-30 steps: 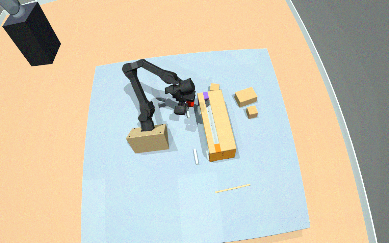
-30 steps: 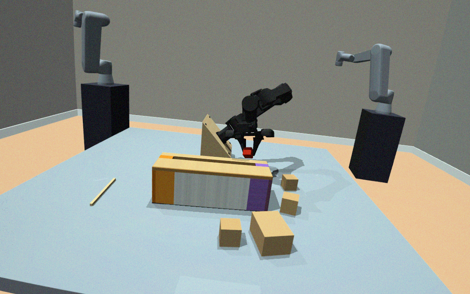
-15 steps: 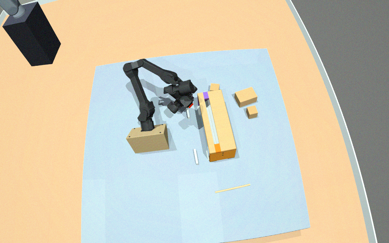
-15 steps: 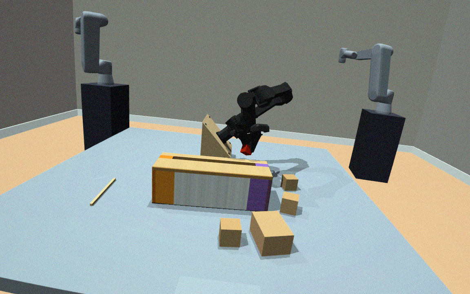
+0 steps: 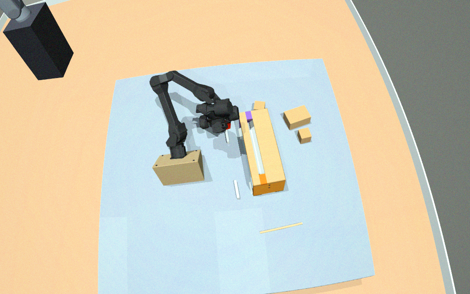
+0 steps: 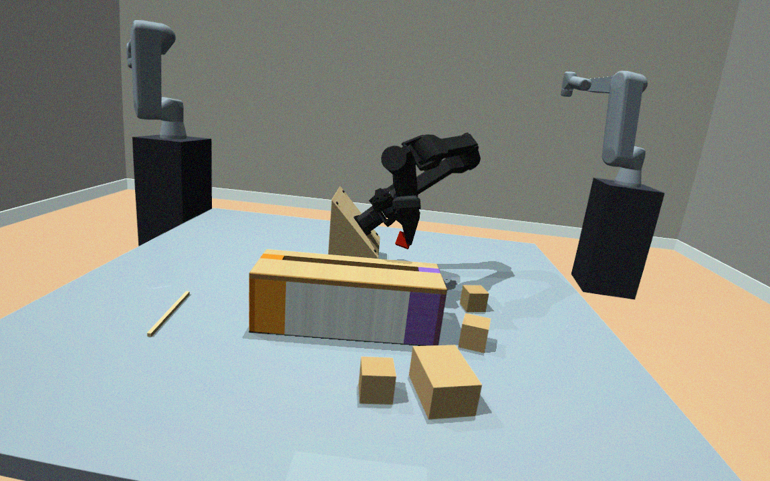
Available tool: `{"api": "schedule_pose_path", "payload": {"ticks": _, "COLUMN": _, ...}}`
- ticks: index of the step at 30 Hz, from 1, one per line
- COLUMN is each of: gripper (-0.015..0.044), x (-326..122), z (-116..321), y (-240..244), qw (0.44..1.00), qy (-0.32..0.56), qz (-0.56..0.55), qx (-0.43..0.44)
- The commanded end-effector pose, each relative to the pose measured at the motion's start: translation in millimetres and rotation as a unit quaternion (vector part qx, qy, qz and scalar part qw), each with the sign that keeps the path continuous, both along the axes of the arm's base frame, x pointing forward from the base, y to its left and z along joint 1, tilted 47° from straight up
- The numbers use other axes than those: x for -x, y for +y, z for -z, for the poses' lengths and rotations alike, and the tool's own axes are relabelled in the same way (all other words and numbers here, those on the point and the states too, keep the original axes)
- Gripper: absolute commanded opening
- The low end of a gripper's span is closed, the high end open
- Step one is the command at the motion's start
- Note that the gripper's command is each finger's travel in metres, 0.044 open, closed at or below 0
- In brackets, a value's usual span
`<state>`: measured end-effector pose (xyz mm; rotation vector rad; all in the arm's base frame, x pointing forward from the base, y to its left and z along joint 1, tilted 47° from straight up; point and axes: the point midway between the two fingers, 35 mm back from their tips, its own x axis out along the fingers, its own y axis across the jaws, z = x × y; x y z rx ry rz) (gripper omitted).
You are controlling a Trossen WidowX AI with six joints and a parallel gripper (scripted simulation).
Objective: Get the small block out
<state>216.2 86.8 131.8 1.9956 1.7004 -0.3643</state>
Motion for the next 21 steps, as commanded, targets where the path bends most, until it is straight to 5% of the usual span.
{"api": "schedule_pose_path", "payload": {"ticks": 1, "gripper": 0.0000, "x": -1, "z": -3, "y": -3, "qw": 0.996, "qy": 0.071, "qz": 0.045, "qx": -0.025}}
{"api": "schedule_pose_path", "payload": {"ticks": 21, "gripper": 0.0000, "x": -1, "z": -15, "y": -16, "qw": 0.874, "qy": 0.400, "qz": 0.239, "qx": -0.136}}
